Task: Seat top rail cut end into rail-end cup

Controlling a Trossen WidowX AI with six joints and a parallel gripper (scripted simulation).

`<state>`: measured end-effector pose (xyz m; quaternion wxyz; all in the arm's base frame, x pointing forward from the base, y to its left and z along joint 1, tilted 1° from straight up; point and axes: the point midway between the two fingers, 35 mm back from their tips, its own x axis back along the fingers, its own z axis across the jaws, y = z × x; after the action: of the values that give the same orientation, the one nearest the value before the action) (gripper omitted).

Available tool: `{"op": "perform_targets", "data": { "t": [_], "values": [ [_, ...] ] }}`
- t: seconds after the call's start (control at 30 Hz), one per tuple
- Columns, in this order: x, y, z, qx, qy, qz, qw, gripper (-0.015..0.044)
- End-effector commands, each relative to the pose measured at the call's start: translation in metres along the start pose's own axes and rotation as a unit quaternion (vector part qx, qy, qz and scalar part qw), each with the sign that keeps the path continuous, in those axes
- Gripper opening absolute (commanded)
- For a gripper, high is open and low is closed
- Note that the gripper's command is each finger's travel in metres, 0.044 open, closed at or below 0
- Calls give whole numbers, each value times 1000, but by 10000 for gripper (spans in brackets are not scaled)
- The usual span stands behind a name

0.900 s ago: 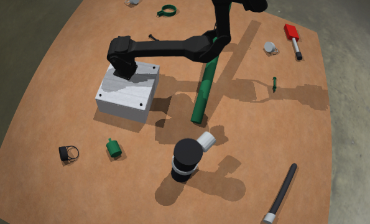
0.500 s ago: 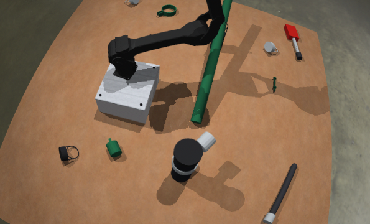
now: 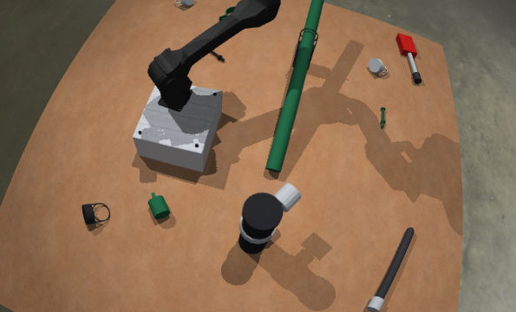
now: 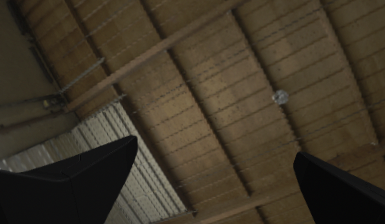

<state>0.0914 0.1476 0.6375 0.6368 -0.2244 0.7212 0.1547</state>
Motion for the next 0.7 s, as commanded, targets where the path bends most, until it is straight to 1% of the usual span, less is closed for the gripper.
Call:
{"op": "perform_targets", "data": {
  "t": [0.0,0.1,0.17,0.37,0.53,0.67],
  "values": [
    [1,-12,-45,-18,-53,30,998,440],
    [4,-23,-75,-38,-92,54,994,440],
    [9,-37,-103,-61,-129,84,986,440],
    [38,-101,-164,-128,-213,196,948,440],
    [74,-169,-183,-181,-250,312,899,440],
    [110,-223,-175,-218,-252,411,849,440]
  ]
}}
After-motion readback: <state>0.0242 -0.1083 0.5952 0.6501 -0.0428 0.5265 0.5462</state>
